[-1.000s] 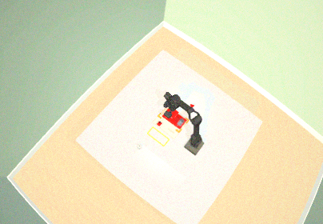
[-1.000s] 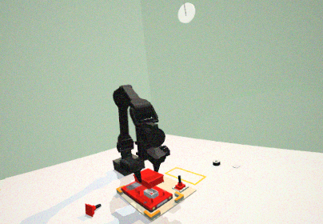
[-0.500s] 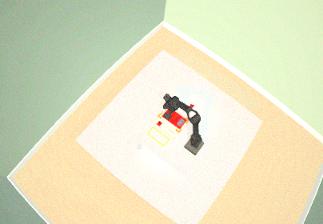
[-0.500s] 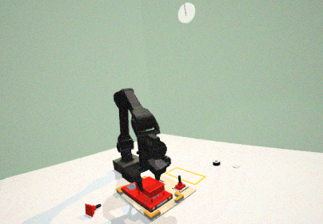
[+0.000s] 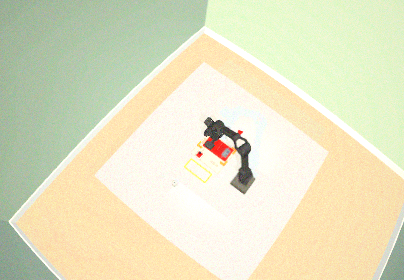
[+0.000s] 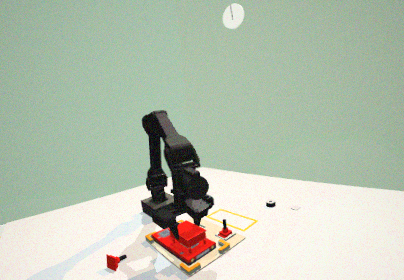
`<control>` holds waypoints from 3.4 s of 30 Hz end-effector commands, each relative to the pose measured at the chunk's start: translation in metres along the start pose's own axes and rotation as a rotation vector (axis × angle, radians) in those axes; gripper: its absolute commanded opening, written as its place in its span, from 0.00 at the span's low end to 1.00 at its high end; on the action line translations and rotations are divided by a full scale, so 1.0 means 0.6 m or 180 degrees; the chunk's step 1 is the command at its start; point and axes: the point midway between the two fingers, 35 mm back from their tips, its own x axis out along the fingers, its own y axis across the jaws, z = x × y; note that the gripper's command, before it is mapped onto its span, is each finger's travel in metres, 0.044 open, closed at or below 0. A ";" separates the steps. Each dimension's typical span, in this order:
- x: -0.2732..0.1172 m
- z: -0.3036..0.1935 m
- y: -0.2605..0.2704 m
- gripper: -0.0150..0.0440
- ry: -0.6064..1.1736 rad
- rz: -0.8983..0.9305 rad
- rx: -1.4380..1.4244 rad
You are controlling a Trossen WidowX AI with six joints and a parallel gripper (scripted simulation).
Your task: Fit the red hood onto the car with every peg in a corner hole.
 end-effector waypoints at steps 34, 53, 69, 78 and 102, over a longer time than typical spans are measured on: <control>0.021 0.003 0.000 0.25 -0.0010 0.0011 -0.0015; 0.031 0.004 0.000 0.25 -0.0008 0.0008 -0.0005; 0.032 0.004 0.000 0.88 -0.0008 0.0007 -0.0002; -0.012 0.002 -0.001 1.00 -0.0097 -0.0001 -0.0002; -0.087 -0.009 0.001 1.00 -0.0249 -0.0015 -0.0001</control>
